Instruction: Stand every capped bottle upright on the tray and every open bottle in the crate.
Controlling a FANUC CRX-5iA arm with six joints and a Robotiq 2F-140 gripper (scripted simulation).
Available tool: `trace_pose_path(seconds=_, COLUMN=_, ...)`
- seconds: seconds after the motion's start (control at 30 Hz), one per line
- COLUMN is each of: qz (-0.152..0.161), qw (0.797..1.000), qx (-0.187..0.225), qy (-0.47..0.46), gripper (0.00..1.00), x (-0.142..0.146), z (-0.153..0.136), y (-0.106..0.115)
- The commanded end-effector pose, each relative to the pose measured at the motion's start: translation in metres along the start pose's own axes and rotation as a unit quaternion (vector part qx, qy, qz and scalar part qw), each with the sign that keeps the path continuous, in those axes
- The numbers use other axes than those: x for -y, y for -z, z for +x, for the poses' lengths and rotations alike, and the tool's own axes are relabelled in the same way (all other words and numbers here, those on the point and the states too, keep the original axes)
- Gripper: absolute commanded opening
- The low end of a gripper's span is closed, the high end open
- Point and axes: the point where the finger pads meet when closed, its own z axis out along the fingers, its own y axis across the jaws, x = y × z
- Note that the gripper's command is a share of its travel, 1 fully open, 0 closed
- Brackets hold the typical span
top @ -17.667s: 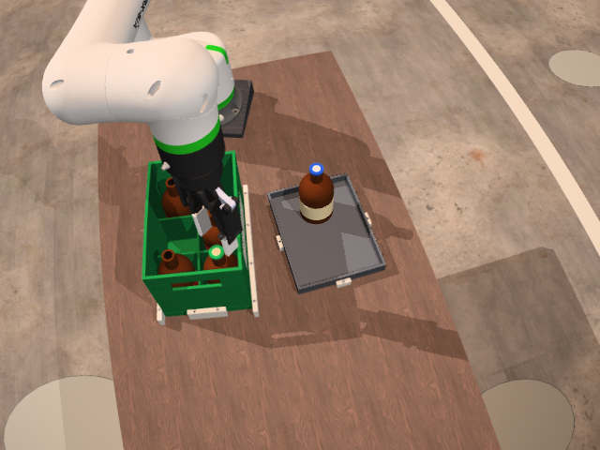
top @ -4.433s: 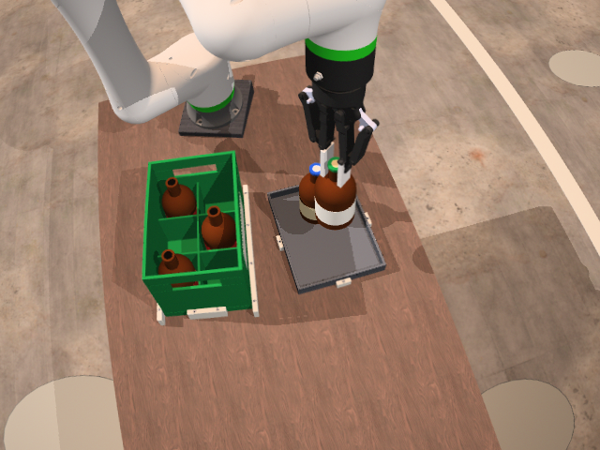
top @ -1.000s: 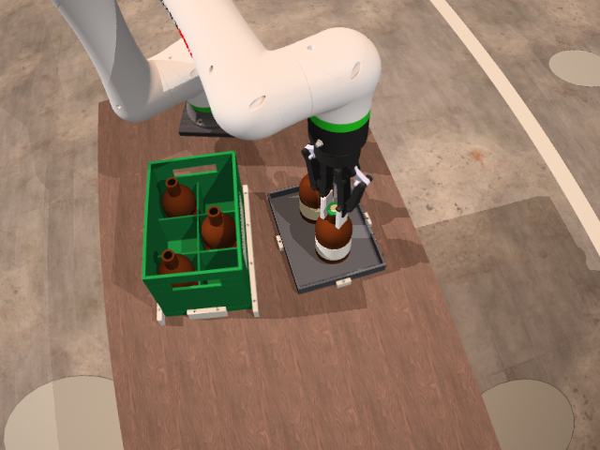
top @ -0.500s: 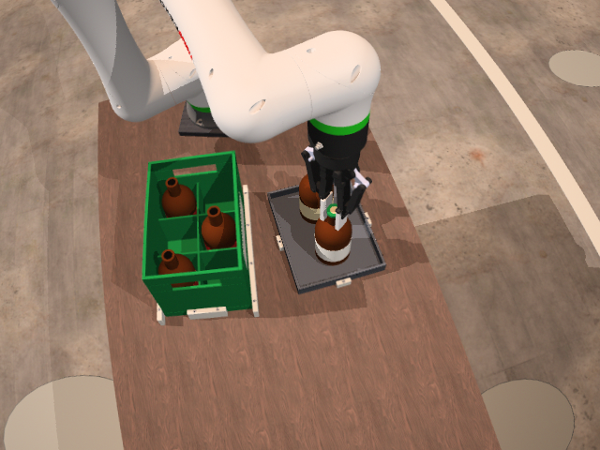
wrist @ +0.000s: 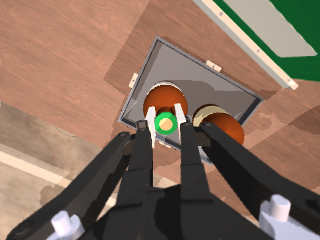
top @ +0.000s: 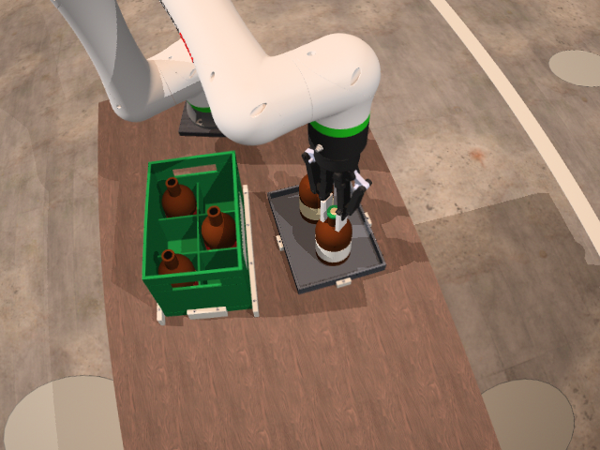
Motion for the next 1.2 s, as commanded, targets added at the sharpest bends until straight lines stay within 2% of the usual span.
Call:
trace_pose_path(seconds=0.0, qz=0.000, qw=1.000, qx=0.000, qy=0.000, gripper=0.00, x=0.0002, z=0.0001, y=0.0000)
trace_pose_path(seconds=0.53, qz=0.000, qw=1.000, qx=0.000, qy=0.000, gripper=0.00, x=0.0002, z=0.0008, y=-0.0022)
trace_pose_path(seconds=0.57, qz=0.000, qw=1.000, qx=0.000, qy=0.000, gripper=1.00, x=0.0002, z=0.0008, y=-0.0021)
trace_pose_path(seconds=1.17, qz=0.000, qw=1.000, qx=0.000, qy=0.000, gripper=1.00, x=0.0002, z=0.0008, y=-0.0021)
